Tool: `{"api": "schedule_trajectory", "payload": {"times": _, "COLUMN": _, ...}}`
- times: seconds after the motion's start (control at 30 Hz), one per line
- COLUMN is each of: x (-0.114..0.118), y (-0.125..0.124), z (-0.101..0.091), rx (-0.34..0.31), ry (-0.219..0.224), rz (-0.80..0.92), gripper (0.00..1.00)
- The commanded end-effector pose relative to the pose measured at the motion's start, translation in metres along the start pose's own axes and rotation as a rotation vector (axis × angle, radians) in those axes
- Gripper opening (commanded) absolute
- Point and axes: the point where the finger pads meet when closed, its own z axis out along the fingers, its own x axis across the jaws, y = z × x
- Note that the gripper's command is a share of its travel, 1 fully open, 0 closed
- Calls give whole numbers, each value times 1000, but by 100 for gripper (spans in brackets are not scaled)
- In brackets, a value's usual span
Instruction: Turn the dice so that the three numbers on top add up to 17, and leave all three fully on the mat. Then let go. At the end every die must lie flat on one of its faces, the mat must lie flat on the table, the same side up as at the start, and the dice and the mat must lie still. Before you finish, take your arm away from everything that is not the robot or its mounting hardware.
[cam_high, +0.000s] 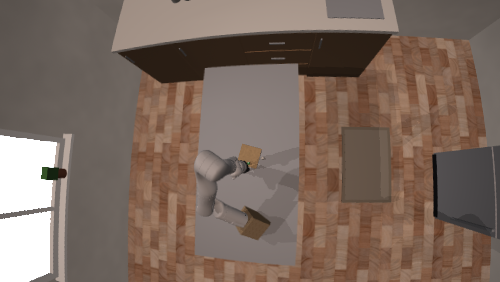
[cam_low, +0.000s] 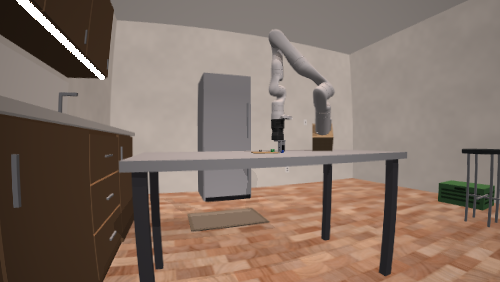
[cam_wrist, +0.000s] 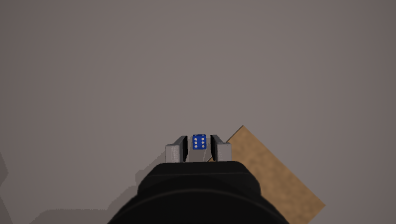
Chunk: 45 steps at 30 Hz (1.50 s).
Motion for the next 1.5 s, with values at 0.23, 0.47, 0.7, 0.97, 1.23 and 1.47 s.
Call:
{"api": "schedule_trajectory", "payload": {"times": 0.23, "x": 0, "y": -3, "z": 5, "rx": 10, "ry": 2, "rz": 0, "gripper": 64}}
{"api": "schedule_trajectory", "payload": {"times": 0.47, "x": 0, "y": -3, "z": 5, "rx": 10, "ry": 2, "rz": 0, "gripper": 64}}
{"api": "schedule_trajectory", "payload": {"times": 0.7, "x": 0, "y": -3, "z": 5, "rx": 10, "ry": 2, "rz": 0, "gripper": 64}}
{"api": "schedule_trajectory", "payload": {"times": 0.97, "x": 0, "y": -3, "z": 5, "rx": 10, "ry": 2, "rz": 0, "gripper": 64}}
{"api": "schedule_trajectory", "payload": {"times": 1.23, "x": 0, "y": -3, "z": 5, "rx": 10, "ry": 2, "rz": 0, "gripper": 64}}
{"api": "schedule_trajectory", "payload": {"times": 1.47, "x": 0, "y": -3, "z": 5, "rx": 10, "ry": 2, "rz": 0, "gripper": 34}}
